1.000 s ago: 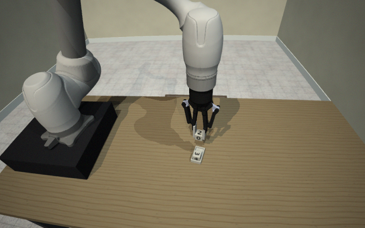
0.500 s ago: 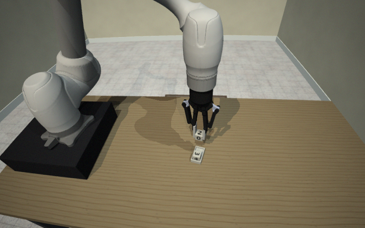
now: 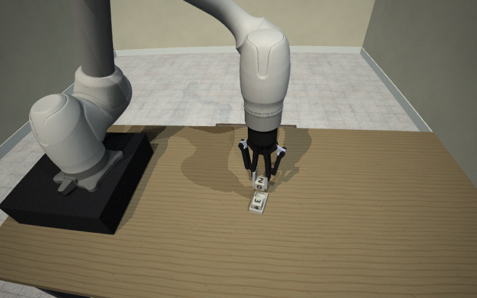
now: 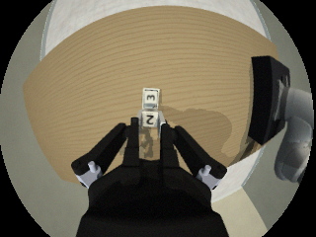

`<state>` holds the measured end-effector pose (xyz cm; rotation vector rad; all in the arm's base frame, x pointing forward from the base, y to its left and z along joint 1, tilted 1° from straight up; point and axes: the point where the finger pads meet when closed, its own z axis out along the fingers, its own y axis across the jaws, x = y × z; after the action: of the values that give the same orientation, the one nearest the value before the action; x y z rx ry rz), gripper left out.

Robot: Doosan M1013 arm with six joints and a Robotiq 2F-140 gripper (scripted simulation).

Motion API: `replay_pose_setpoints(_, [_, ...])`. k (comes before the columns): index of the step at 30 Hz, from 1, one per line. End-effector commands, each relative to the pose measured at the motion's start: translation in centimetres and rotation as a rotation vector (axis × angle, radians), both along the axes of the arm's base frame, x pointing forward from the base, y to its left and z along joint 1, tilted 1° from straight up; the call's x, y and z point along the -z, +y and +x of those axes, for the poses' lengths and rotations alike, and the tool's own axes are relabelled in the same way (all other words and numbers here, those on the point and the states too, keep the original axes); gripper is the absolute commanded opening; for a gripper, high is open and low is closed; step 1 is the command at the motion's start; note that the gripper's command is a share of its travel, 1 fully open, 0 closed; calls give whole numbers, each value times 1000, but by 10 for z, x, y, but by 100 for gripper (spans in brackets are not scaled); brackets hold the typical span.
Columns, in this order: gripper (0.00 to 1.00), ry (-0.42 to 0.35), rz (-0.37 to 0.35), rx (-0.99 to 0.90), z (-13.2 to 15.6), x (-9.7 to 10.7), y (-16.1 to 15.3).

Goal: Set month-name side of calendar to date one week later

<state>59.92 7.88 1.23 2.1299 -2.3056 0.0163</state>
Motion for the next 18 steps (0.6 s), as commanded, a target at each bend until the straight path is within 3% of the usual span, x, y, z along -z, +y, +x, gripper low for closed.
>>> replay_pose_setpoints(1, [25, 0, 0, 0, 0, 8, 0])
replay_pose_setpoints(9, [25, 0, 0, 0, 0, 26, 0])
replay_pose_setpoints(18, [25, 0, 0, 0, 0, 29, 0])
